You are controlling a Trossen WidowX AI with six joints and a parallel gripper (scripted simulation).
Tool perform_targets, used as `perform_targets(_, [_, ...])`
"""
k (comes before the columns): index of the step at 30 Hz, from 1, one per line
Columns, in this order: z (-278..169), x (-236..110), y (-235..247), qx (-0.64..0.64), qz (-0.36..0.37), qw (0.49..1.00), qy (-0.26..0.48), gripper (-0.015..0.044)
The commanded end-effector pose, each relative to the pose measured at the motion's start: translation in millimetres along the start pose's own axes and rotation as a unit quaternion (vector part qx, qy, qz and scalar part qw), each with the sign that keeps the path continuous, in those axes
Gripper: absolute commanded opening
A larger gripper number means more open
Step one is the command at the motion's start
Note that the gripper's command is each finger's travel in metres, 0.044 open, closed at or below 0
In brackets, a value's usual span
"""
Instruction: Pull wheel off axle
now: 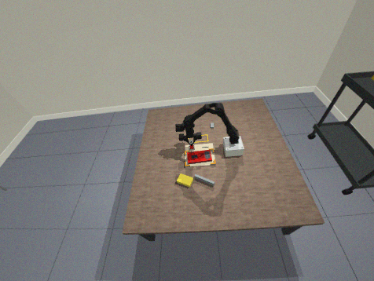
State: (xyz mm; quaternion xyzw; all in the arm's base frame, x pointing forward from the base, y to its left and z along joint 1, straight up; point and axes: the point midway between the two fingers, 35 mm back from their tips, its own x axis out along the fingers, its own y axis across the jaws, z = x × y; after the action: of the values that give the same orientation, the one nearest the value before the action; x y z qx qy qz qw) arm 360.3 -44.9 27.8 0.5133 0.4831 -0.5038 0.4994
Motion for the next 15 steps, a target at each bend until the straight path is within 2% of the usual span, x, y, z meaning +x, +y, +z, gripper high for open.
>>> perform_targets(1, [0.1,-3.4,0.7,0.001,0.001,1.000,-0.001,0.0000])
perform_targets(15, [-0.1,-17.1,0.2,0.002,0.002,1.000,-0.001,0.0000])
